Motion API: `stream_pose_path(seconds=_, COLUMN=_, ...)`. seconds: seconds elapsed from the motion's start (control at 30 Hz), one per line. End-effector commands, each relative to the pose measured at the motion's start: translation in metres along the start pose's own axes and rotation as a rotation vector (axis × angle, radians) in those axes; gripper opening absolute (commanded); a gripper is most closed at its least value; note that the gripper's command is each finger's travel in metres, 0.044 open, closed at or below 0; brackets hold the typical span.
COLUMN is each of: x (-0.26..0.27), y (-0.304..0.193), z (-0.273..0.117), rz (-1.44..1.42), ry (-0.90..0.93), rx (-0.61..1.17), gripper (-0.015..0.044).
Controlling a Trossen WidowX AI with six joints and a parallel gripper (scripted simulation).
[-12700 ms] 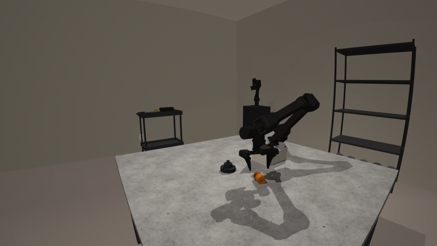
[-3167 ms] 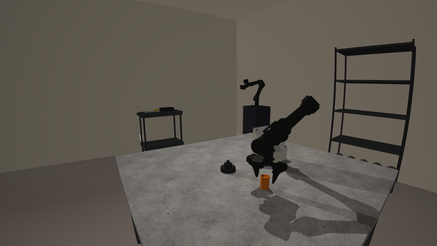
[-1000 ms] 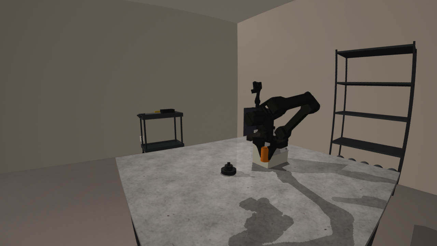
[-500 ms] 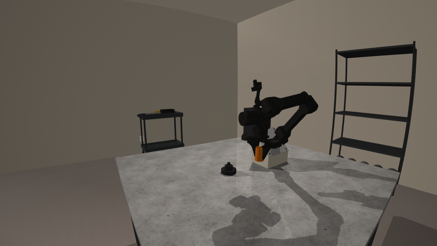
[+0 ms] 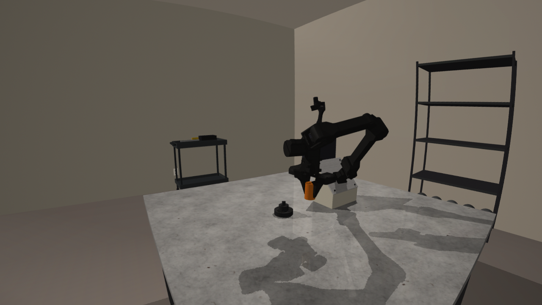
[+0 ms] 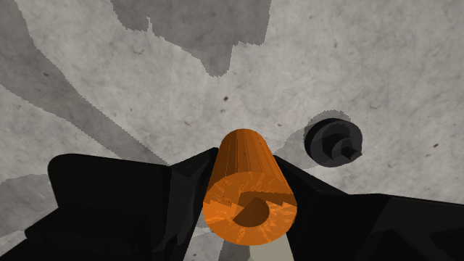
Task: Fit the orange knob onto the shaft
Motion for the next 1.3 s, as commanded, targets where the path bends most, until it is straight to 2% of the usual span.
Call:
stream_pose_path(seconds=0.0, x=-0.014, y=0.004, z=0.002, rz=0.0, ry=-0.004, rx=-0.003, gripper=0.0)
stream_pose_path(seconds=1.27, x=-0.136, y=0.009, z=0.033, rz=-0.003, ry=0.01, rx=-0.001, gripper=0.0)
Point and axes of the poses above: the point midway between the two fingers, 35 mm back from their tips, its own z axis out along the fingers, its own x axis across the jaws, y = z × x, the point moved 5 cm from there along -z, back along the fingers, and after that the axes turned 7 degrees about z, right-handed, at the moved point
